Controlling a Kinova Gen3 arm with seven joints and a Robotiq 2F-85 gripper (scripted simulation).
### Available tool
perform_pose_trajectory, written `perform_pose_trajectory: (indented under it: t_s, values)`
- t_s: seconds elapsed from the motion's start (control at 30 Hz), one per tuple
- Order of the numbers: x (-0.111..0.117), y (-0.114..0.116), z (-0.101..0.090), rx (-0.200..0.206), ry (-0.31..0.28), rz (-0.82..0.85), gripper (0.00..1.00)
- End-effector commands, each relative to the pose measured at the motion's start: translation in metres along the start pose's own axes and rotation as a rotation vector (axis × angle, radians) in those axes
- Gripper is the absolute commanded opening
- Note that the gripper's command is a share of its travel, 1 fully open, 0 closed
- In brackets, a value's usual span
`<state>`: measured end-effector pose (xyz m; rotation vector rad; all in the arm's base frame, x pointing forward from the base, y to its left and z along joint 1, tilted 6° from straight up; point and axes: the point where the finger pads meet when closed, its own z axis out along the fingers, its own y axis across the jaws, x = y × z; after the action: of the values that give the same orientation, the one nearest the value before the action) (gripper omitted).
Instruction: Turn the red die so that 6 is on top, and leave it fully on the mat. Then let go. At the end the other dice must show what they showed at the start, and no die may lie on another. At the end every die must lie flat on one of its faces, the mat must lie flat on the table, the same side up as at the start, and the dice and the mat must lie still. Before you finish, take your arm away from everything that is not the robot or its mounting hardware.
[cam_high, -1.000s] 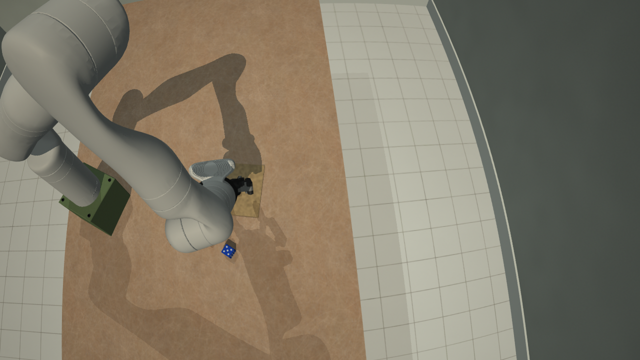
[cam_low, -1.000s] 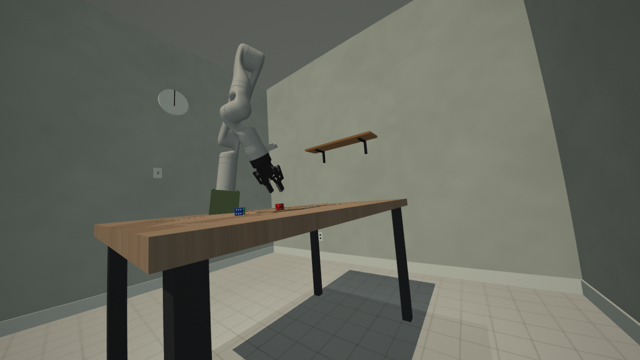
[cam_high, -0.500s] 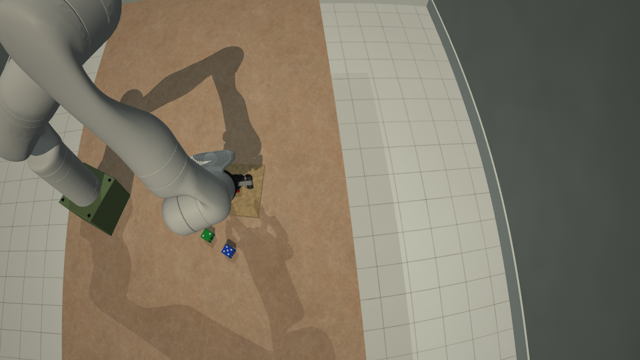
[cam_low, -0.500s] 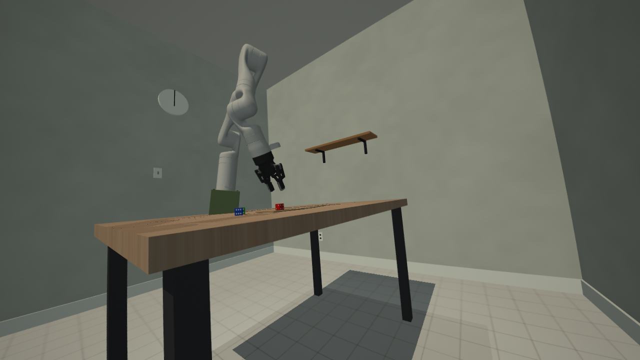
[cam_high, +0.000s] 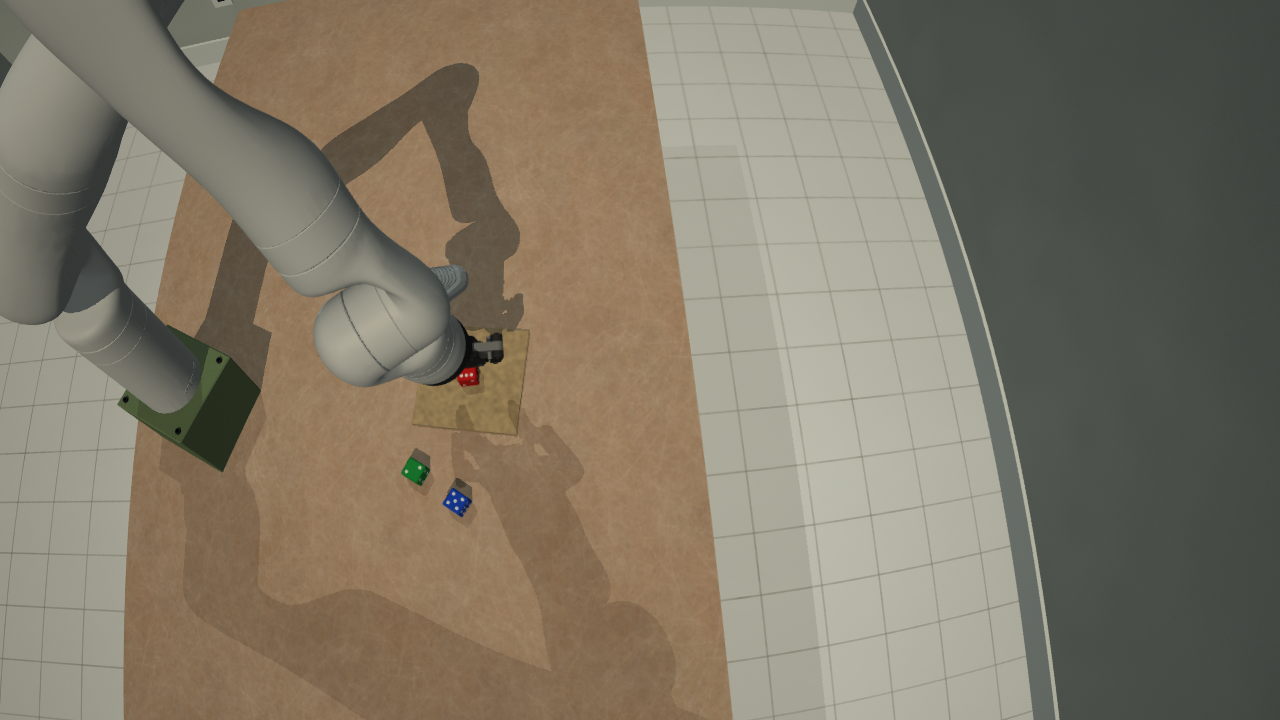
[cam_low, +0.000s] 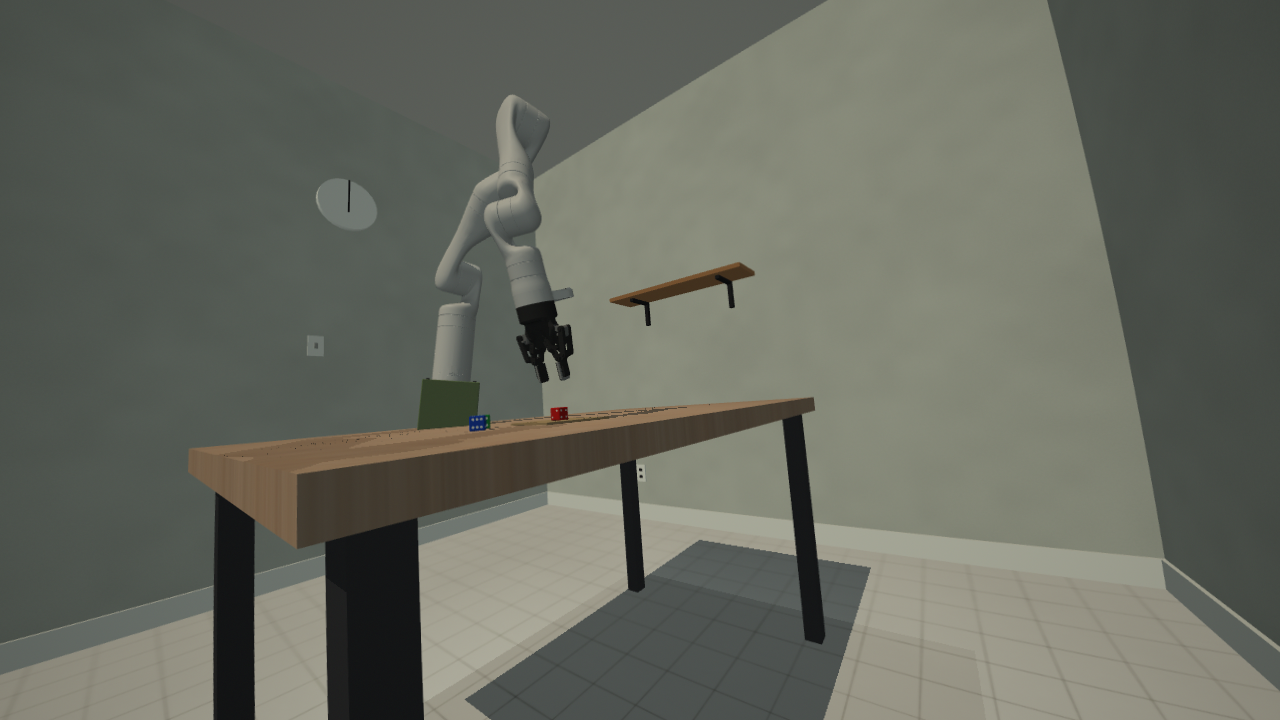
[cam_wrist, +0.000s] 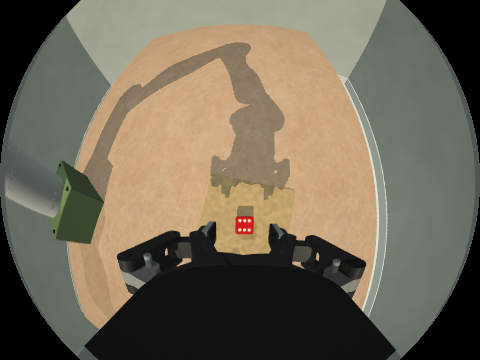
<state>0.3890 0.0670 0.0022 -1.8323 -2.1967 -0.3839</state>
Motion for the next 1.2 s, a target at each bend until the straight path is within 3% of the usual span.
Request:
perform_pose_trajectory:
  t_s: [0.0, 0.47, 0.97, 1.17]
  values:
    - [0.0066, 0.0027, -0.0023, -0.005, -0.010, -0.017, 0.61]
    - [0.0064, 0.0010, -0.0003, 0.004, -0.046, -0.015, 0.61]
    - [0.0082, 0.0003, 0.0006, 0.005, -0.225, -0.014, 0.61]
    - [0.0095, 0.0017, -0.0008, -0.002, -0.256, -0.015, 0.61]
